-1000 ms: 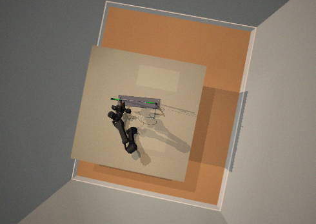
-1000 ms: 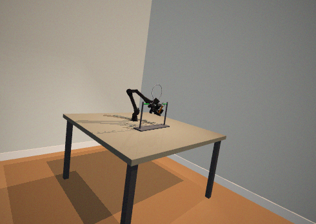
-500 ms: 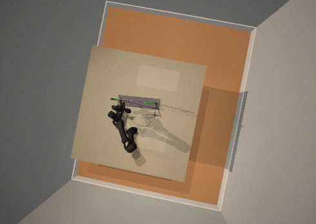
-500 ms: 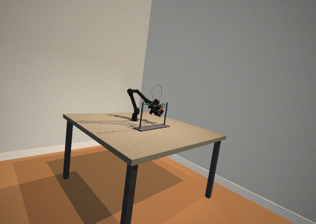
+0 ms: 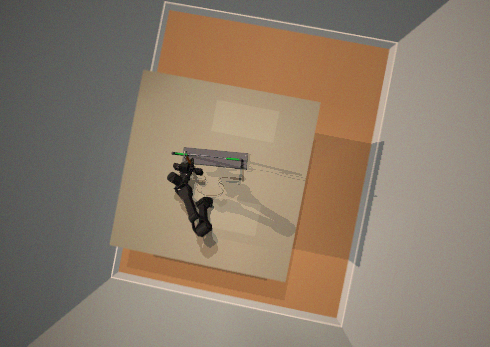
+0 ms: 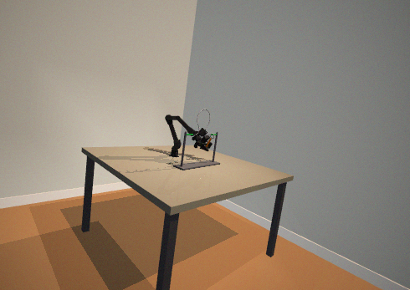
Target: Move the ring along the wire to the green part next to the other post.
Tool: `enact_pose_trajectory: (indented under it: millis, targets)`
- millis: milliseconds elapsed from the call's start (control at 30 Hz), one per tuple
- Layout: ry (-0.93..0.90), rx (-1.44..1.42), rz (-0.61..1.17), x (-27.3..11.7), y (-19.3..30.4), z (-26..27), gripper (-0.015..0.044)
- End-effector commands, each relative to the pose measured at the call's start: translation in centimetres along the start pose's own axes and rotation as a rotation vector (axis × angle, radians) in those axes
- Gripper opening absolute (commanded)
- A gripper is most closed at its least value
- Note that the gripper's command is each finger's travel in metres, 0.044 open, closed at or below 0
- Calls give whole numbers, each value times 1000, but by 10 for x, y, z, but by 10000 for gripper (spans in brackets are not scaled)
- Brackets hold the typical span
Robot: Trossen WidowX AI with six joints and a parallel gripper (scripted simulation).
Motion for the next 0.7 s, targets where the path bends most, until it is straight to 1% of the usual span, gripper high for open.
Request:
enact_pose_trajectory:
  millis: [0, 300, 667]
  targets:
    - [0, 0, 0, 0, 0, 0, -71]
    - [0, 0, 1, -2, 0, 0, 160]
    - [4, 4, 8, -35, 1, 2, 160]
Point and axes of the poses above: the point midway between the two fingers, 35 mm back from their tips, its own x axis out along the fingers, its own z axis across the jaws, y = z × x, the point moved 5 cm from there along -x, back along the fingers, and after that the axes turned 7 degrees about x, right-handed, at the moved point
